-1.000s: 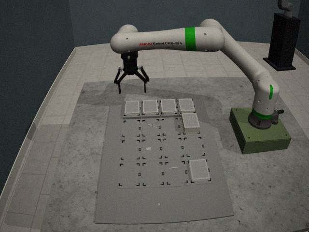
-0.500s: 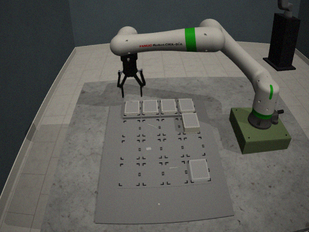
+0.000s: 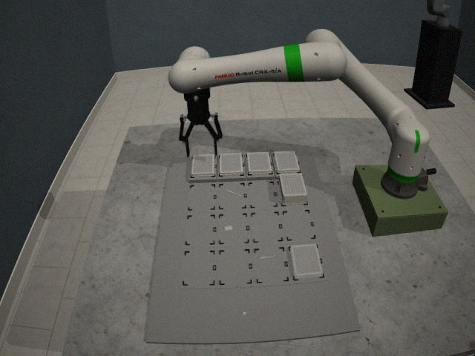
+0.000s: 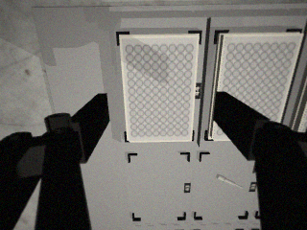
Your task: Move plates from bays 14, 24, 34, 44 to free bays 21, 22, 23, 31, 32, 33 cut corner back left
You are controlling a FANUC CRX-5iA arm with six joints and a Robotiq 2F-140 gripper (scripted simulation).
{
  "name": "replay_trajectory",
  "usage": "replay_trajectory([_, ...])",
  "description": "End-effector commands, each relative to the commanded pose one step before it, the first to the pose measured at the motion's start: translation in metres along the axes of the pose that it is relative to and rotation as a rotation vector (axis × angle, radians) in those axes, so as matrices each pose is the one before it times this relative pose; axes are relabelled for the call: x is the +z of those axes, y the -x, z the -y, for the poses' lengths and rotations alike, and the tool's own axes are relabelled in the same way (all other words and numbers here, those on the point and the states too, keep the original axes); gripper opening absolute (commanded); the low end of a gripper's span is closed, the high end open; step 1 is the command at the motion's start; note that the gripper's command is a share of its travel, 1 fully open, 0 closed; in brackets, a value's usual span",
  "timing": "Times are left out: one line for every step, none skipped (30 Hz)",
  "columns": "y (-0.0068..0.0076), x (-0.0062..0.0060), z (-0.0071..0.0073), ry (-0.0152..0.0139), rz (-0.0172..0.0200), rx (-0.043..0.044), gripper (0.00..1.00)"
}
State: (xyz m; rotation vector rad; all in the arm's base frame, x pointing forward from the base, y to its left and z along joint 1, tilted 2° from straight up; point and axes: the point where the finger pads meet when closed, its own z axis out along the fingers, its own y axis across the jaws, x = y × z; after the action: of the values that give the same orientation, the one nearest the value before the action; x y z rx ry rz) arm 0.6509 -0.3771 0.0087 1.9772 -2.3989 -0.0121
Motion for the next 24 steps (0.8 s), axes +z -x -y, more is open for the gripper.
replay_trajectory([-0.00033,0.00262,0.00056,-0.00209,-0.00117,-0.00012,0.70])
replay_trajectory([0.00000,0.00133,0.00000,0.00000,0.00000,0.00000,0.70])
replay_trajectory([0.00000,0.00133,0.00000,0.00000,0.00000,0.00000,0.70])
replay_trajectory([0.00000,0.00133,0.00000,0.00000,0.00000,0.00000,0.70])
replay_trajectory([0.00000,0.00133,0.00000,0.00000,0.00000,0.00000,0.70])
replay_trajectory([0.00000,0.00133,0.00000,0.00000,0.00000,0.00000,0.70])
replay_trajectory([0.00000,0.00000,0.00000,0.00000,0.00000,0.00000,0.70])
replay_trajectory([0.00000,0.00000,0.00000,0.00000,0.00000,0.00000,0.70])
replay_trajectory([-0.00001,0.00130,0.00004,0.00002,0.00001,0.00000,0.70])
replay_trajectory([0.00000,0.00132,0.00002,0.00001,0.00001,0.00000,0.70])
replay_trajectory([0.00002,0.00138,-0.00006,-0.00004,-0.00002,0.00000,0.70])
replay_trajectory([0.00000,0.00133,0.00000,0.00000,0.00000,0.00000,0.70])
replay_trajectory([0.00000,0.00133,0.00000,0.00000,0.00000,0.00000,0.70])
replay_trajectory([0.00000,0.00133,0.00000,0.00000,0.00000,0.00000,0.70])
replay_trajectory([0.00000,0.00133,0.00000,0.00000,0.00000,0.00000,0.70])
replay_trajectory([0.00000,0.00133,0.00000,0.00000,0.00000,0.00000,0.70])
replay_trajectory([0.00000,0.00133,0.00000,0.00000,0.00000,0.00000,0.70])
replay_trajectory([0.00000,0.00133,0.00000,0.00000,0.00000,0.00000,0.70])
replay_trajectory([0.00000,0.00133,0.00000,0.00000,0.00000,0.00000,0.70])
replay_trajectory([0.00000,0.00133,0.00000,0.00000,0.00000,0.00000,0.70])
replay_trajectory([0.00000,0.00133,0.00000,0.00000,0.00000,0.00000,0.70])
replay_trajectory([0.00000,0.00133,0.00000,0.00000,0.00000,0.00000,0.70])
replay_trajectory([0.00000,0.00133,0.00000,0.00000,0.00000,0.00000,0.70])
replay_trajectory([0.00000,0.00000,0.00000,0.00000,0.00000,0.00000,0.70])
